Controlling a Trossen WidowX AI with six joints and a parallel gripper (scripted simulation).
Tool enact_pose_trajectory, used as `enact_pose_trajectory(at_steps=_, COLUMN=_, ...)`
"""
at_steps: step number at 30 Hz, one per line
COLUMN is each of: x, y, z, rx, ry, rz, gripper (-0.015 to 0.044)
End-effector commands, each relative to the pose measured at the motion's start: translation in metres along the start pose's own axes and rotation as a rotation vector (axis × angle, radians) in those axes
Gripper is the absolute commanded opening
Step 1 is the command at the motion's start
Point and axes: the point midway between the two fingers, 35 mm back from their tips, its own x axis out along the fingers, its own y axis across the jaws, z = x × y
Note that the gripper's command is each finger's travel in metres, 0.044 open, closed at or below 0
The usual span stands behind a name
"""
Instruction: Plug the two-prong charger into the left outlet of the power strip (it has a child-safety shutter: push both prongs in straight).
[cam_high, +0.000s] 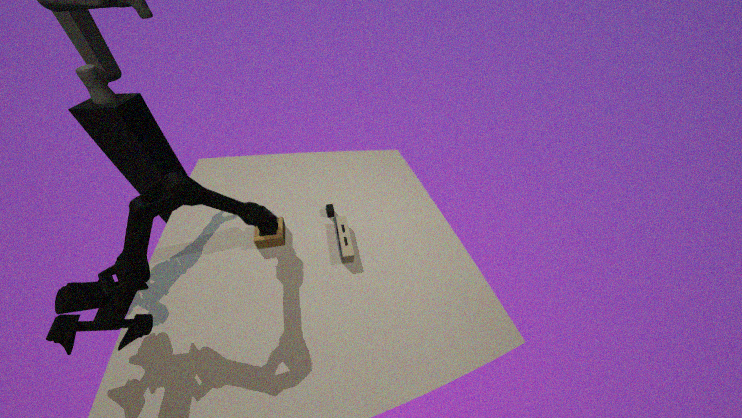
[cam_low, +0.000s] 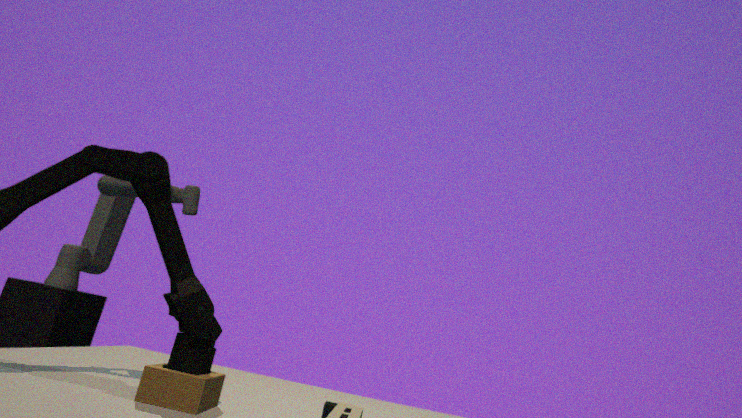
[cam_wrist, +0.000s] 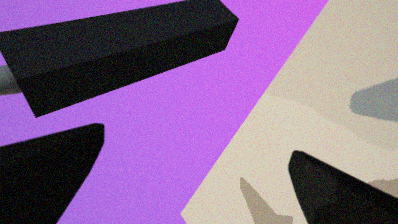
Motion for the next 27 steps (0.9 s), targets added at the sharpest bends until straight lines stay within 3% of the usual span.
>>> enact_pose_trajectory(at_steps=1, x=-0.005, y=-0.009, z=-0.024, rx=-0.06, ry=0.027, rz=-0.016, gripper=0.044)
enact_pose_trajectory(at_steps=27, x=-0.035, y=-0.071, z=-0.144, rx=-0.52, ry=0.203, rz=-0.107, gripper=0.044)
